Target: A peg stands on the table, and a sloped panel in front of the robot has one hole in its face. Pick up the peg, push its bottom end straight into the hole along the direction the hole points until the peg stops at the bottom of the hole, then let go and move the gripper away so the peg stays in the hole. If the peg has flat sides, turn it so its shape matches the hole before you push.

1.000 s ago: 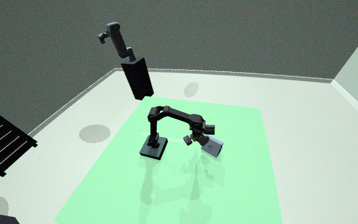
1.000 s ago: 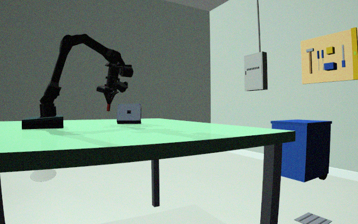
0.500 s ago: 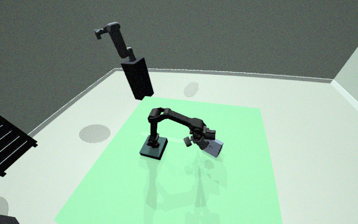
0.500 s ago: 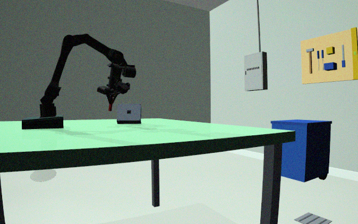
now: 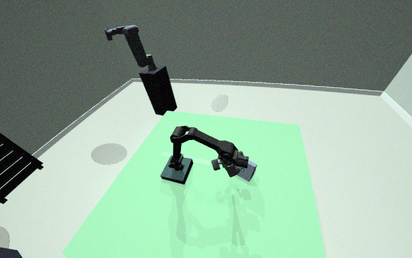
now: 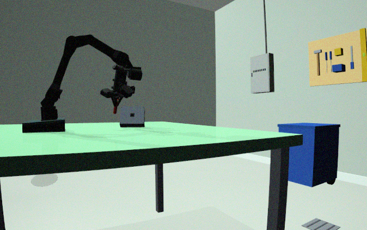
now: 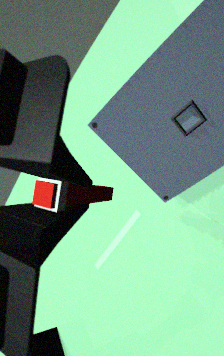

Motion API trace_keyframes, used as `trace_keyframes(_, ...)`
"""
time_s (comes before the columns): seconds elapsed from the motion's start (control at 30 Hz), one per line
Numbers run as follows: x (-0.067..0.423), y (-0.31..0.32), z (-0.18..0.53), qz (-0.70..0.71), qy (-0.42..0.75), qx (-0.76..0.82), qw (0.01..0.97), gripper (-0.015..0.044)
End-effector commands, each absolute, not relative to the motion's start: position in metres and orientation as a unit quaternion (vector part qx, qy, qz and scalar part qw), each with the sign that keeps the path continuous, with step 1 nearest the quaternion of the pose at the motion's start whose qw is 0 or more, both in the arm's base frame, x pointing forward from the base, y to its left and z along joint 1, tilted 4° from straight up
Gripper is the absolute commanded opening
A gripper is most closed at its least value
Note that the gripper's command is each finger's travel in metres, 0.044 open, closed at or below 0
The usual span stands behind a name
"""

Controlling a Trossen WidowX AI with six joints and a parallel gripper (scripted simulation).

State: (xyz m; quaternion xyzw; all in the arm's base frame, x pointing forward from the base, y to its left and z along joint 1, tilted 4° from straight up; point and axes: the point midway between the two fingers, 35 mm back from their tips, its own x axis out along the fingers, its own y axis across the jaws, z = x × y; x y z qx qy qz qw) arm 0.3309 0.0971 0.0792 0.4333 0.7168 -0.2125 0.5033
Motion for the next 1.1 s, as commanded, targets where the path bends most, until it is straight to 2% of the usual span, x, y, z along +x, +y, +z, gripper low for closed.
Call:
trace_keyframes(0.0,0.334,0.094,0.079,-0.217,0.713,0.451,0.491,0.0000)
trace_keyframes(1.07,0.353,0.062,0.082,-0.245,0.677,0.577,0.387,0.0000)
